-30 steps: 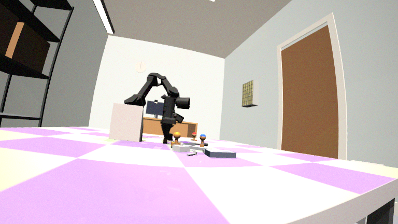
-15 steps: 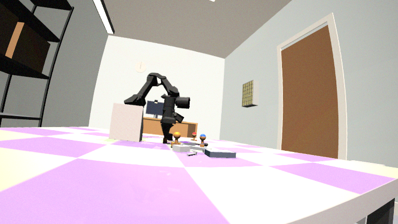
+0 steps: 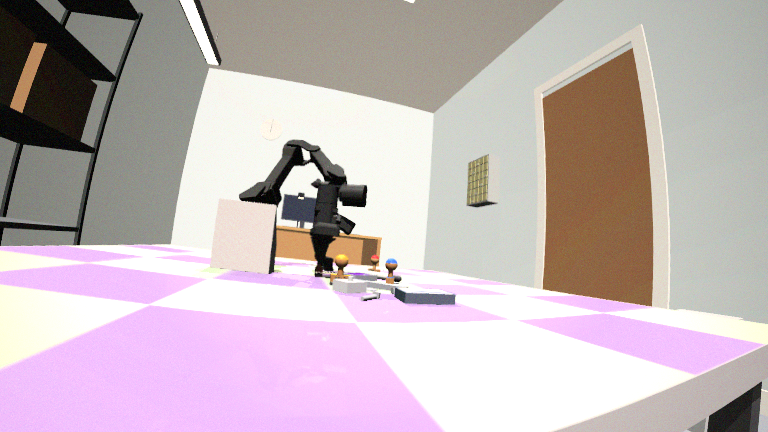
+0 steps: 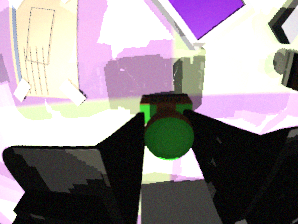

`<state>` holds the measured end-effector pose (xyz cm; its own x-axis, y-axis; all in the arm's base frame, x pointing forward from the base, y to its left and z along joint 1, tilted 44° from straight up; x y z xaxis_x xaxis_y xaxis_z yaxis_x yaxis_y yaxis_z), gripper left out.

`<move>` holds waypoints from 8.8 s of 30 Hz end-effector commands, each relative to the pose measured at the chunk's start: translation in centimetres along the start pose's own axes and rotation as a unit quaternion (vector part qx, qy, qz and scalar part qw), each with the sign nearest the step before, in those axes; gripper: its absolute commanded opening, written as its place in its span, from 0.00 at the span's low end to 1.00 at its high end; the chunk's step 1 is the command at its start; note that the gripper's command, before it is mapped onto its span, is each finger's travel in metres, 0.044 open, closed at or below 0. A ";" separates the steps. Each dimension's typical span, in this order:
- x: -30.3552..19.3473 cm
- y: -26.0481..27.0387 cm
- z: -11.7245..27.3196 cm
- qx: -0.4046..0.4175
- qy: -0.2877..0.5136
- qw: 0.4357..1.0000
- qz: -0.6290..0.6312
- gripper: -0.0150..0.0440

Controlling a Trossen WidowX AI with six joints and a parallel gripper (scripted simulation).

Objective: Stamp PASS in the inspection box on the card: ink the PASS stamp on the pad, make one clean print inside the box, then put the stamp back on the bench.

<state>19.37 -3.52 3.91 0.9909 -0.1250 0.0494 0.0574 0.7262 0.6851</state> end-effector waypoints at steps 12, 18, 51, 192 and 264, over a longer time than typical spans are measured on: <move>0.2 0.0 0.9 -0.004 -0.003 1.000 0.003 0.25; 0.3 0.0 1.2 -0.005 -0.003 1.000 0.003 0.25; 0.3 0.0 2.7 -0.006 -0.003 1.000 0.003 0.25; 10.1 -2.6 3.5 0.024 -0.006 1.000 0.006 0.25; 10.0 -3.0 1.2 0.046 -0.006 0.999 0.013 0.25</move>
<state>28.91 -7.87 3.24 0.9907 -0.1128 0.0755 0.0193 0.6675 0.7444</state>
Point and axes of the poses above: the point midway between the two fingers, 35 mm back from their tips, its own z axis back along the fingers, its own y axis across the jaws, x = y × z, the point moved 7 cm from there along z, back along the fingers
